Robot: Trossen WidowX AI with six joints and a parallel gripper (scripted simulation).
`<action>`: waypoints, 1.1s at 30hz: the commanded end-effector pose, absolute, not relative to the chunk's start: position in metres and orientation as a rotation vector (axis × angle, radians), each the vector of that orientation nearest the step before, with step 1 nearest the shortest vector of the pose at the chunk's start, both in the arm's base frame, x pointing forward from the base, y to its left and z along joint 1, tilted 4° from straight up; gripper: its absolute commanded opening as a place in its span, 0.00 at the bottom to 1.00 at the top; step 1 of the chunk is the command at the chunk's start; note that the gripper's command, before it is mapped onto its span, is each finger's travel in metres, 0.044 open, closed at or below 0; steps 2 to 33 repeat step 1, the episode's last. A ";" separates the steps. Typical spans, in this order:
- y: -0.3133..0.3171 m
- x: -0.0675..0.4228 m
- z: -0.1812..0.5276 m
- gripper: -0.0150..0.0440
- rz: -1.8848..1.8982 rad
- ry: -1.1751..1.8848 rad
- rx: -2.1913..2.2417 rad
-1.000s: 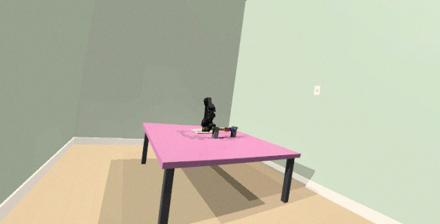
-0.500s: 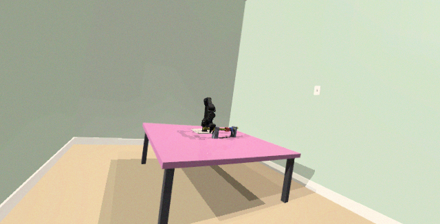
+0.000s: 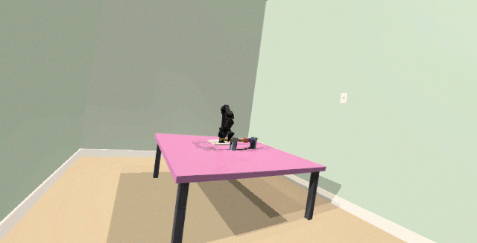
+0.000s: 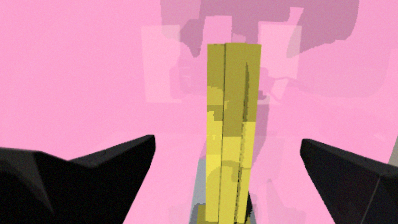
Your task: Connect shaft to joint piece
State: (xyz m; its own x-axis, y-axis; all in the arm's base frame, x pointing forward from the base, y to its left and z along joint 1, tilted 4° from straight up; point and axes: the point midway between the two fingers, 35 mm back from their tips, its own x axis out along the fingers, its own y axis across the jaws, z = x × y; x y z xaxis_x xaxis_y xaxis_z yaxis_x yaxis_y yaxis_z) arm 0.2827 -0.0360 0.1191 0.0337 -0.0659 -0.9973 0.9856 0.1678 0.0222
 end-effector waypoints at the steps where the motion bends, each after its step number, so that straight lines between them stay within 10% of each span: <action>1: -0.036 0.282 0.128 1.00 -1.091 1.205 1.054; 33: -0.036 0.282 0.128 1.00 -1.091 1.205 1.054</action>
